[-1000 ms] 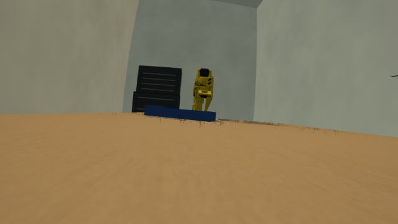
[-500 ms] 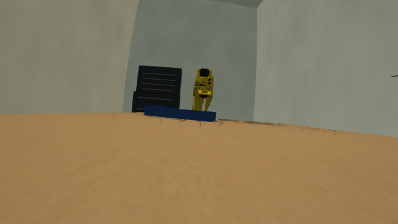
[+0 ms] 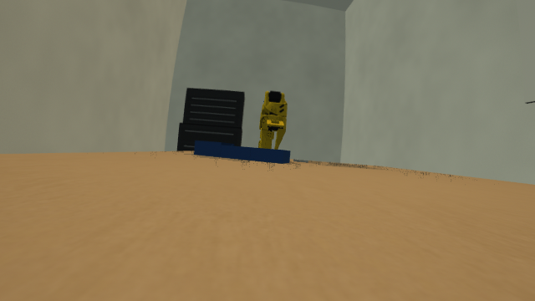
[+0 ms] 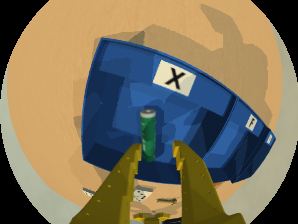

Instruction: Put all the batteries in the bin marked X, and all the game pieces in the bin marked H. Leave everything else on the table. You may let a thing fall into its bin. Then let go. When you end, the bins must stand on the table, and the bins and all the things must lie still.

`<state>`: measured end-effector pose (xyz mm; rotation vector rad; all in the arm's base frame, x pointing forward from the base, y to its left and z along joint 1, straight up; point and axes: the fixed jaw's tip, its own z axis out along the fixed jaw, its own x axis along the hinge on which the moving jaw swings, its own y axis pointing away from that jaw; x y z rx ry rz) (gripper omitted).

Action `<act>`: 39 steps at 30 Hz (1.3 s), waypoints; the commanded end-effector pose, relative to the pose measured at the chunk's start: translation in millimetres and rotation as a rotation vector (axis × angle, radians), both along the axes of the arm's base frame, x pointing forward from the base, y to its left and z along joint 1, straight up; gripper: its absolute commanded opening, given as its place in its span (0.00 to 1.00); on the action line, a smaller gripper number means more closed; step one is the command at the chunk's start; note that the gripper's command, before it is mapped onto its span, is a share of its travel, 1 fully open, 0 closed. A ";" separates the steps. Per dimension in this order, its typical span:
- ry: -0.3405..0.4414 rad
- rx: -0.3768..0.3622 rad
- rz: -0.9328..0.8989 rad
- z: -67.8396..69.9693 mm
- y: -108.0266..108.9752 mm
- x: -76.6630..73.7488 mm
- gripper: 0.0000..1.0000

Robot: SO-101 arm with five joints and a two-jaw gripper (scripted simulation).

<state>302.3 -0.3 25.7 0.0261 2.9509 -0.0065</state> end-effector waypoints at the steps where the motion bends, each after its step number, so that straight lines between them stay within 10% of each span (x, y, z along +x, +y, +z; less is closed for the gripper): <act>1: -0.114 -0.004 -0.004 35.4 -3.0 8.1 0.13; 14: -0.168 -0.005 -0.005 60.1 -2.9 6.1 0.13; 39: -0.171 -0.005 -0.005 61.1 -2.9 6.0 0.13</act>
